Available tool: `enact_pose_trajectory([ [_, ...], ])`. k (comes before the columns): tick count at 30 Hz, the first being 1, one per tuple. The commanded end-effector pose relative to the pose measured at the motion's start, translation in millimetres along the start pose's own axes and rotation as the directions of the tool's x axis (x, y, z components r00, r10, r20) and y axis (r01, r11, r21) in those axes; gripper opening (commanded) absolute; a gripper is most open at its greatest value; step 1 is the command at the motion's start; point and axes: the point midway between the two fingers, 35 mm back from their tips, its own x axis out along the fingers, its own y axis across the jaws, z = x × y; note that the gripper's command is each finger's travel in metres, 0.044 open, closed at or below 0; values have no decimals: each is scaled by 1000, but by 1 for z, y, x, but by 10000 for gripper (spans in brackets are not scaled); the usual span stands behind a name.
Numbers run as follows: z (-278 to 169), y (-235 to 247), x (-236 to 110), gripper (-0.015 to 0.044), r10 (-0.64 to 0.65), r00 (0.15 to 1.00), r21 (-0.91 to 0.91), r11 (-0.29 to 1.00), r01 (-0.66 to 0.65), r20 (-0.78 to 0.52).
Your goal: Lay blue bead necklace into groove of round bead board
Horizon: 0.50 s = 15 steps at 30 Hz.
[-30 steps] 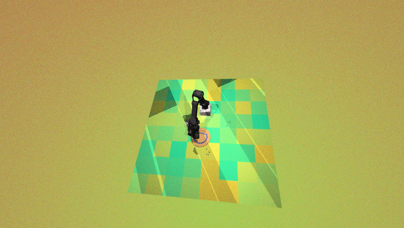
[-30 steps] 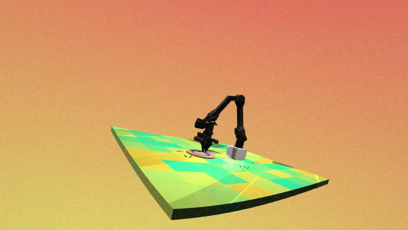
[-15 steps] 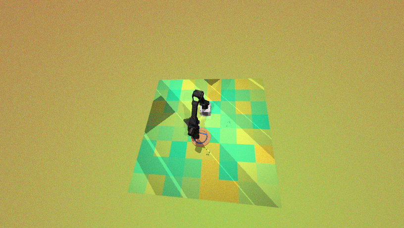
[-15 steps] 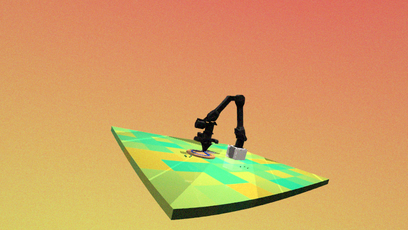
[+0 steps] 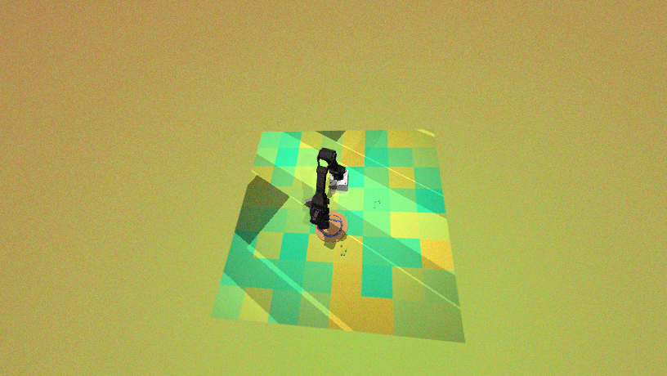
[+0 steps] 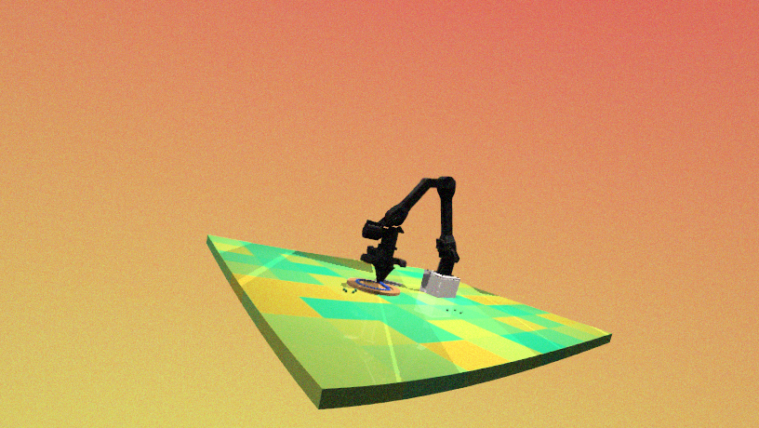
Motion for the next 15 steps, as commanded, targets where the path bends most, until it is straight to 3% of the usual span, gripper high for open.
enact_pose_trajectory([
  [1, 0, 0, 0, 0, 1, 1000, 0, 1000, -1, 0],
  [15, 2, -6, -6, 0, -2, 1000, 4, 1000, 2, 3],
])
